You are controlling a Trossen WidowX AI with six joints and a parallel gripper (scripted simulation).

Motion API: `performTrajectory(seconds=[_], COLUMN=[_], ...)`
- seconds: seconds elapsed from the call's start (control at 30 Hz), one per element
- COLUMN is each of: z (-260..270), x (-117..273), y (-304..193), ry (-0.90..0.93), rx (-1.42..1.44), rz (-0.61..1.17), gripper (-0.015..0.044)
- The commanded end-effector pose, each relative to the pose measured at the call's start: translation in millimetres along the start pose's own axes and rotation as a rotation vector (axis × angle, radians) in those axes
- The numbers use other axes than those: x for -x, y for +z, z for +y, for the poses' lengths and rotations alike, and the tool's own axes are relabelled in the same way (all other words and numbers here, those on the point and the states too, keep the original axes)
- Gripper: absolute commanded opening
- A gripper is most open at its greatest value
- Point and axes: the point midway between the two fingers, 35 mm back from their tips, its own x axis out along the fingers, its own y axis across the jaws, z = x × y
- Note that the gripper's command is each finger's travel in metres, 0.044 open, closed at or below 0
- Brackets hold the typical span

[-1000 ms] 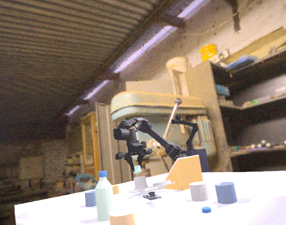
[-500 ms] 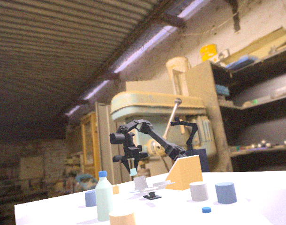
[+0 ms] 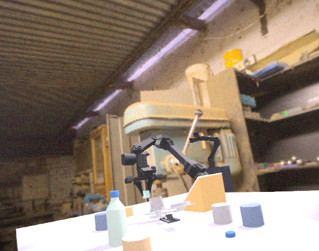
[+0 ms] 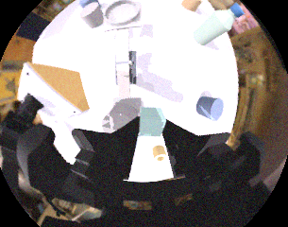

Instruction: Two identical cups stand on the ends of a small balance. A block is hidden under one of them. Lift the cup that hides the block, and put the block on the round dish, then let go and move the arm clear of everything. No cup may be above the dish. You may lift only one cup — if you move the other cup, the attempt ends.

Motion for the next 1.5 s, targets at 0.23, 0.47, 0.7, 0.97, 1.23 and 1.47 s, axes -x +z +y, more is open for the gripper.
performTrajectory(seconds=[0.23,0.47,0.7,0.97,1.23,1.47], z=[9,18,31,50,60,60], x=[-3,-7,-11,-15,-19,-40], y=[-43,-71,-94,-119,-132,-135], ry=[-0.030,-0.041,-0.026,-0.004,0.011,0.011], rx=[-0.031,-0.056,-0.032,-0.003,0.014,0.013], rz=[0.028,0.057,0.083,0.117,0.136,0.136], gripper=[0.0000,0.0000,0.0000,0.0000,0.0000,0.0000])
